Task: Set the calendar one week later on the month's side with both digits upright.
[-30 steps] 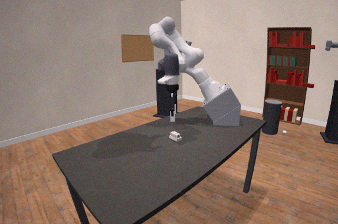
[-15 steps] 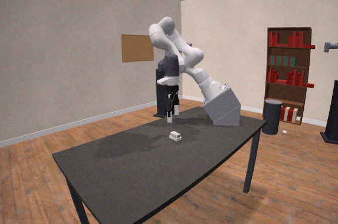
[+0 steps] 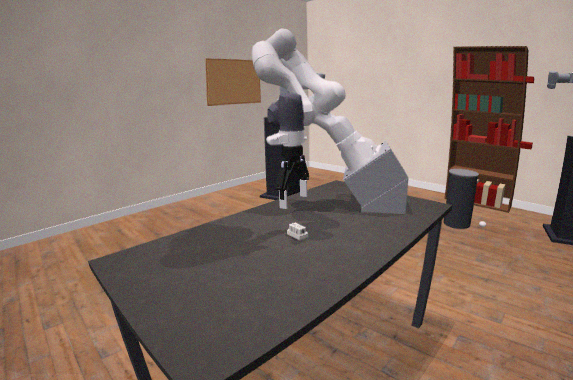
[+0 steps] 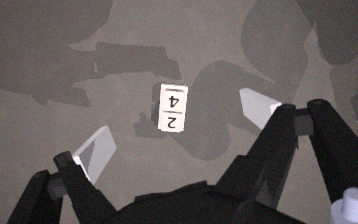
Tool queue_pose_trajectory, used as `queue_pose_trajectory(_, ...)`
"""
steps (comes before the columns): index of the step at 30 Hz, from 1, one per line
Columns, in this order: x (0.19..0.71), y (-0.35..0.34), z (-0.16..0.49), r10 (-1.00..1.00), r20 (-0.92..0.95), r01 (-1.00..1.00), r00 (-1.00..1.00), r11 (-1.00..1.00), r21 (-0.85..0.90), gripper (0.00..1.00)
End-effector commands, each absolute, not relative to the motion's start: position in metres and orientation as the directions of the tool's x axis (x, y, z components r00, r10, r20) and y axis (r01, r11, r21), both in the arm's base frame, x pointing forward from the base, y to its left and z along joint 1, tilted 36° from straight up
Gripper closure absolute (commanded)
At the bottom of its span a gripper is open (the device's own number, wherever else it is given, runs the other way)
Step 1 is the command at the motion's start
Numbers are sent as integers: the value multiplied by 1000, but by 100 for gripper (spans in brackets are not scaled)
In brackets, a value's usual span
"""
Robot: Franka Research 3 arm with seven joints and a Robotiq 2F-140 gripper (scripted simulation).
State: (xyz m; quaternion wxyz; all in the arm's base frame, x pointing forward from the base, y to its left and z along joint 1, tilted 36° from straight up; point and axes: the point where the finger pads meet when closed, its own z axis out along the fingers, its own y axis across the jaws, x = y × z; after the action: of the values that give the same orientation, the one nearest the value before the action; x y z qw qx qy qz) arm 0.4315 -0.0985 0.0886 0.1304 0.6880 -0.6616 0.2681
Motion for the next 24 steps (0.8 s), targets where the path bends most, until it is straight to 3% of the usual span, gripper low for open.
queue_pose_trajectory(1, 433, -98, 87, -838, 515, -961, -178, 34, -276, 0)
queue_pose_trajectory(15, 434, -100, 84, -815, 448, -905, -367, 202, -373, 0)
queue_pose_trajectory(16, 434, -100, 84, -815, 448, -905, -367, 202, -373, 72)
queue_pose_trajectory(24, 434, -100, 84, -815, 448, -905, -367, 202, -373, 72)
